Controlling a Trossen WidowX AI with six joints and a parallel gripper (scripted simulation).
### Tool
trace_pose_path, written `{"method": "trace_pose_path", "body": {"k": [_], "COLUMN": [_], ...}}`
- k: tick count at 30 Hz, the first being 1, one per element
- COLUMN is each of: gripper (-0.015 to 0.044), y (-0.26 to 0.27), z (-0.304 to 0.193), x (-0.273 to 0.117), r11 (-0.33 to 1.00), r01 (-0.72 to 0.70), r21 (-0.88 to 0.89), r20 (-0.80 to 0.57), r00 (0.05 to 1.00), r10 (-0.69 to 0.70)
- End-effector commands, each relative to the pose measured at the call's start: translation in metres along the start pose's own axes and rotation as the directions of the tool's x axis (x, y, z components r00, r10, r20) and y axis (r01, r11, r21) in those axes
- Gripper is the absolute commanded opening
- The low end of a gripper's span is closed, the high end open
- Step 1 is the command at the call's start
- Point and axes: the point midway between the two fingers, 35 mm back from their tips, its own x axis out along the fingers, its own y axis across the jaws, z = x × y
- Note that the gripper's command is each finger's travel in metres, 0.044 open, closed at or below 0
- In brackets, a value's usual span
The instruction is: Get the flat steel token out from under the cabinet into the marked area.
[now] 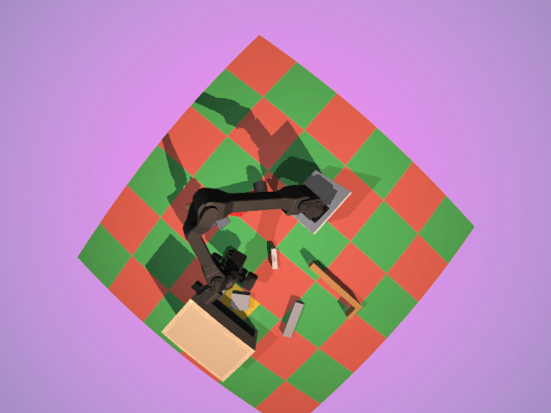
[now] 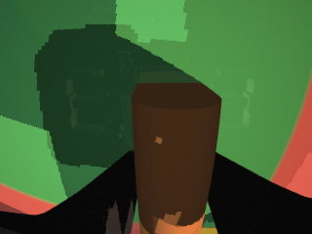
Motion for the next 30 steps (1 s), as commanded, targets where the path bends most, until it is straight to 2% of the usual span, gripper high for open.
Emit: {"method": "trace_pose_path", "body": {"k": [1,30], "gripper": [0.0,0.0], "y": [-0.001,0.002], "z": [0.007,0.038], "x": [0.001,0.001], "r11": [1.0,1.0], "r01": [0.004,0.004], "r21": [-0.007,-0.008], "r20": [0.004,0.006], "r00": [1.0,1.0], "r10": [-0.004,-0.004]}}
